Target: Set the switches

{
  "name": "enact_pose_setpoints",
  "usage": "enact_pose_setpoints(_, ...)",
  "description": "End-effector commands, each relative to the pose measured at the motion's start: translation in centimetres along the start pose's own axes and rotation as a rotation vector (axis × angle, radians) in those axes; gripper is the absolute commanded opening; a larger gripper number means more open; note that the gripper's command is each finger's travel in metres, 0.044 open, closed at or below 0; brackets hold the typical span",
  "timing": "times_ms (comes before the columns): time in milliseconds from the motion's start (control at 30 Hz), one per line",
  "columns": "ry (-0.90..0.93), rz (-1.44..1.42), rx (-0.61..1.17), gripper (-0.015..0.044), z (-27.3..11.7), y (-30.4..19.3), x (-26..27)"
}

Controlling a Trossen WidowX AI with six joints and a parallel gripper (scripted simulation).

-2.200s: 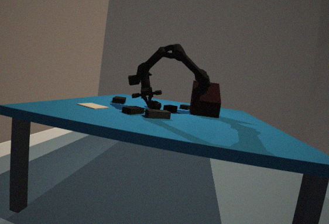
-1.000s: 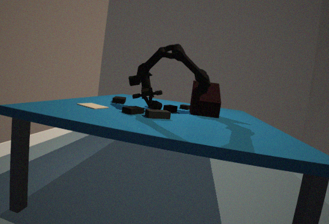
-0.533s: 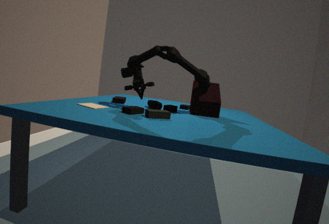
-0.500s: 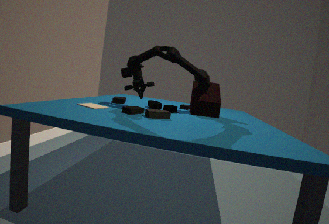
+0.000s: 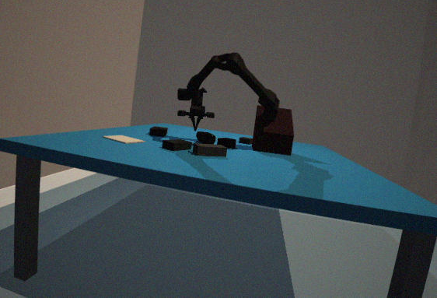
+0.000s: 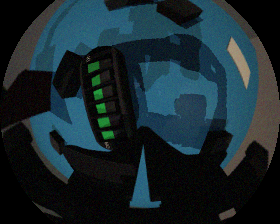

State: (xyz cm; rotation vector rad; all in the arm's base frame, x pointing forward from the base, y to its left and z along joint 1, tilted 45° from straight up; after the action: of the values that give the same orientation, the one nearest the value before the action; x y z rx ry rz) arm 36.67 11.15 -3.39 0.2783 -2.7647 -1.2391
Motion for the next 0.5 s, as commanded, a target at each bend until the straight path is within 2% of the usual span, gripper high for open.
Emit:
enact_pose_setpoints(0,-0.078,-0.062,-0.015,0.0,-0.2,-1.8,1.8)
enact_pose_setpoints(467,-0.329,-0.262,-0.007,0.0,0.0,-5.0,10.2)
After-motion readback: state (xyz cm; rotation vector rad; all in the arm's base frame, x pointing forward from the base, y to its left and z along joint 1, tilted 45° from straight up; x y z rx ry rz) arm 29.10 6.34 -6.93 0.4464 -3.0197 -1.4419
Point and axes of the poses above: the point midway between the two fingers, 35 mm back from their tips, its own z axis out along the fingers, its own x axis across the jaws, y = z × x, the point moved 2 cm from there along -z, back along the fingers, and after that the axes turned 8 degrees about z, right-handed, at the moved point
